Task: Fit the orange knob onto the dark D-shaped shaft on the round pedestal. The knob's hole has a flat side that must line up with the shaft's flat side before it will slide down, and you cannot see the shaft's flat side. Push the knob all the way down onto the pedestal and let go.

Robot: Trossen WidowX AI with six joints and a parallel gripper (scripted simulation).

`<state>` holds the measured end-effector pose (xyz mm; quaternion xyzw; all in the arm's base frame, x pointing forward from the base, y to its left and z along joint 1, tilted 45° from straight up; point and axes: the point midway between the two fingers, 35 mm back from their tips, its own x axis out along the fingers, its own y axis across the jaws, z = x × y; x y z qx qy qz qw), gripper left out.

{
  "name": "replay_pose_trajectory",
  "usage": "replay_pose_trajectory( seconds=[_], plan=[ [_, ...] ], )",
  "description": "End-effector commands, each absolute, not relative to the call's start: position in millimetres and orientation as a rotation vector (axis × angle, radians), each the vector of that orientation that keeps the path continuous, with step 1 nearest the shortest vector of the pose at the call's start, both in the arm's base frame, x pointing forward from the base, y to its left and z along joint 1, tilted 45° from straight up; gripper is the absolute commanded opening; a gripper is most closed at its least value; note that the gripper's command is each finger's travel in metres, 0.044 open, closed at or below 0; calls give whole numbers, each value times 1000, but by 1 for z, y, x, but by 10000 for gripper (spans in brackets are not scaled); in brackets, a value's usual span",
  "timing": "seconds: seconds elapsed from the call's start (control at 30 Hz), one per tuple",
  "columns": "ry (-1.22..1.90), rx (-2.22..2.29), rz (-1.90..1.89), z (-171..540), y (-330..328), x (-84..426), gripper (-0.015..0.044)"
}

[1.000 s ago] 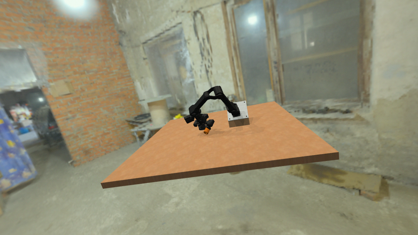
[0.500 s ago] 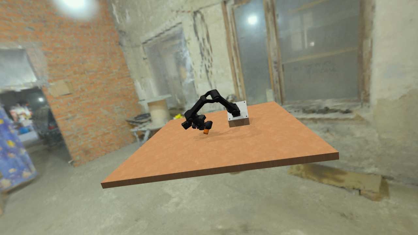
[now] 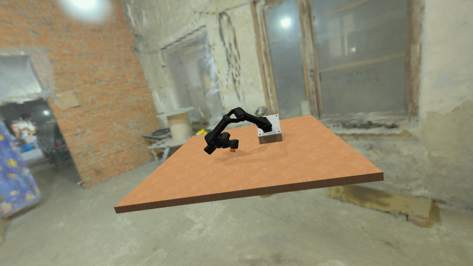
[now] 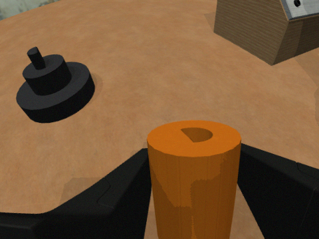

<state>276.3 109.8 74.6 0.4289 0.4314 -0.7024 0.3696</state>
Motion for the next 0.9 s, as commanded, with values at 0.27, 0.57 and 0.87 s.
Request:
replay_pose_trajectory(
  seconds=[0.27, 0.57, 0.87],
  plan=[
    [1048, 1012, -1832, 81, 116, 281, 179],
    [1047, 1025, -1821, 84, 118, 282, 179],
    [1055, 1014, -1826, 81, 117, 281, 260]
  ],
)
